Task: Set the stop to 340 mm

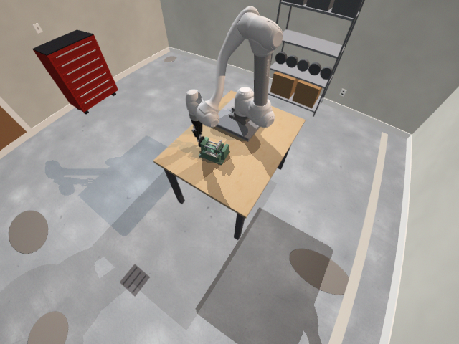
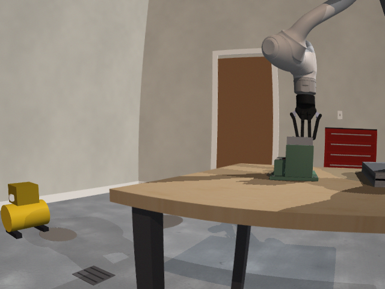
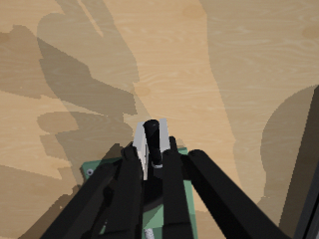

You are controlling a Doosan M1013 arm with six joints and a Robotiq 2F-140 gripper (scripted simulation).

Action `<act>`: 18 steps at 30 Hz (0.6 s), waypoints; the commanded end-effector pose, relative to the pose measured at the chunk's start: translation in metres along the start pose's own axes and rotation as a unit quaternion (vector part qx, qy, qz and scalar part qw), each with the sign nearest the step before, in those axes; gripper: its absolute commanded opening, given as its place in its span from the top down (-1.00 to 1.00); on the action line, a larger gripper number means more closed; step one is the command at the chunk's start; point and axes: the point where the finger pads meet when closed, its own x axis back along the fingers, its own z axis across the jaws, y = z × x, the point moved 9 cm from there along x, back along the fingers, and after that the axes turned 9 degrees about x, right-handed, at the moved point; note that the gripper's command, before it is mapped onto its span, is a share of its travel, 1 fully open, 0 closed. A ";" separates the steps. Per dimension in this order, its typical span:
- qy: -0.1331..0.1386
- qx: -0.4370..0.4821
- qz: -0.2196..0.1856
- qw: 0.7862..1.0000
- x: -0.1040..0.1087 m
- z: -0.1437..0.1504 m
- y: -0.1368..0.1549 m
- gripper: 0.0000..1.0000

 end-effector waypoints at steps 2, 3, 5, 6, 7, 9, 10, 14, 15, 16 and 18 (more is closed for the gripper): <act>0.001 0.000 -0.002 1.000 0.002 0.002 0.001 0.92; 0.001 0.000 -0.002 1.000 0.002 0.002 0.001 0.92; 0.001 0.000 -0.002 1.000 0.002 0.002 0.001 0.92; 0.001 0.000 -0.002 1.000 0.003 0.003 0.001 0.92; 0.001 0.000 -0.002 1.000 0.003 0.003 0.001 0.92; 0.001 0.000 -0.002 1.000 0.003 0.003 0.001 0.92; 0.001 0.000 -0.002 1.000 0.003 0.003 0.001 0.92; 0.001 0.000 -0.002 1.000 0.004 0.003 0.001 0.92; 0.001 0.000 -0.002 1.000 0.004 0.003 0.001 0.92; 0.001 0.000 -0.002 1.000 0.004 0.003 0.001 0.92; 0.001 0.000 -0.002 1.000 0.004 0.003 0.001 0.92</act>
